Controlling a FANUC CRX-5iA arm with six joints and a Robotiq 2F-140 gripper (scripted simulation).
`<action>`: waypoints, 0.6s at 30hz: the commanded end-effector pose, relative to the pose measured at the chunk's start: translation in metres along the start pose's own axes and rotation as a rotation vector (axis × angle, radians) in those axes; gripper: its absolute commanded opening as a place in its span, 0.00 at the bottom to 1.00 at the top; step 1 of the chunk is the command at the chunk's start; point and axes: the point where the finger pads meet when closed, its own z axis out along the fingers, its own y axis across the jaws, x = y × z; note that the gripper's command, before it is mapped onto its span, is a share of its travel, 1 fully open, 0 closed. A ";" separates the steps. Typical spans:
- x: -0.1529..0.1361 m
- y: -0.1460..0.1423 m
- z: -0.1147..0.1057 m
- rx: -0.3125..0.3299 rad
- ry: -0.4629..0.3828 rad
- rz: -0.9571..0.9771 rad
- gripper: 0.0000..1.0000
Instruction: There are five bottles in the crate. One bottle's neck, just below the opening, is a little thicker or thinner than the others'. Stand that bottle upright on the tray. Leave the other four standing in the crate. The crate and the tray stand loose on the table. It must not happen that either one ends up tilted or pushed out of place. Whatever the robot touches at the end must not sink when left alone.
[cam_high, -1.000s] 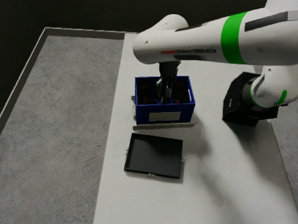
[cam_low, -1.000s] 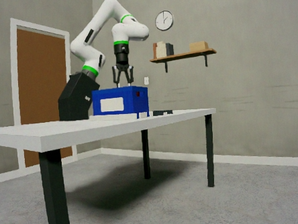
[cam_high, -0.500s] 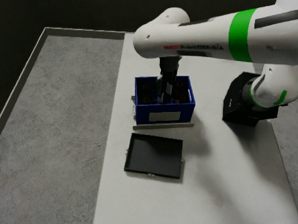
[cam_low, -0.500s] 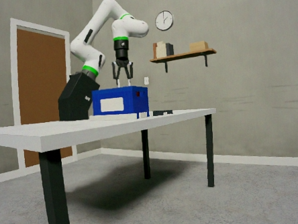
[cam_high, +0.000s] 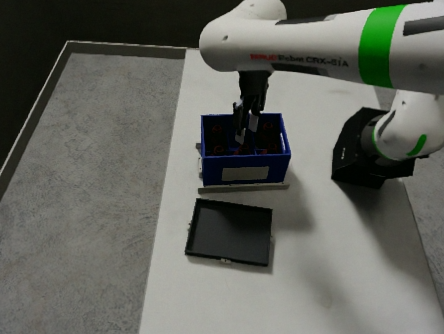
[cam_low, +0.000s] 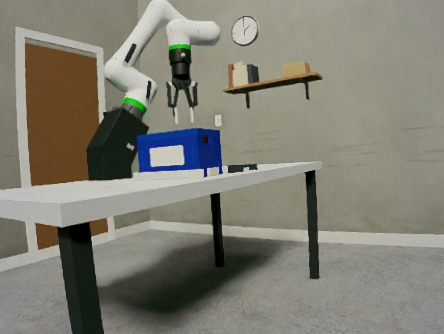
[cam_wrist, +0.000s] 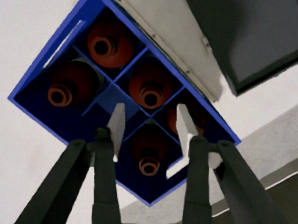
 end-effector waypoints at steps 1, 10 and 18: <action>0.000 0.000 -0.007 0.000 -0.001 0.000 0.44; 0.000 0.000 -0.014 0.000 -0.001 0.000 0.44; 0.000 0.000 -0.015 0.000 -0.001 0.000 0.10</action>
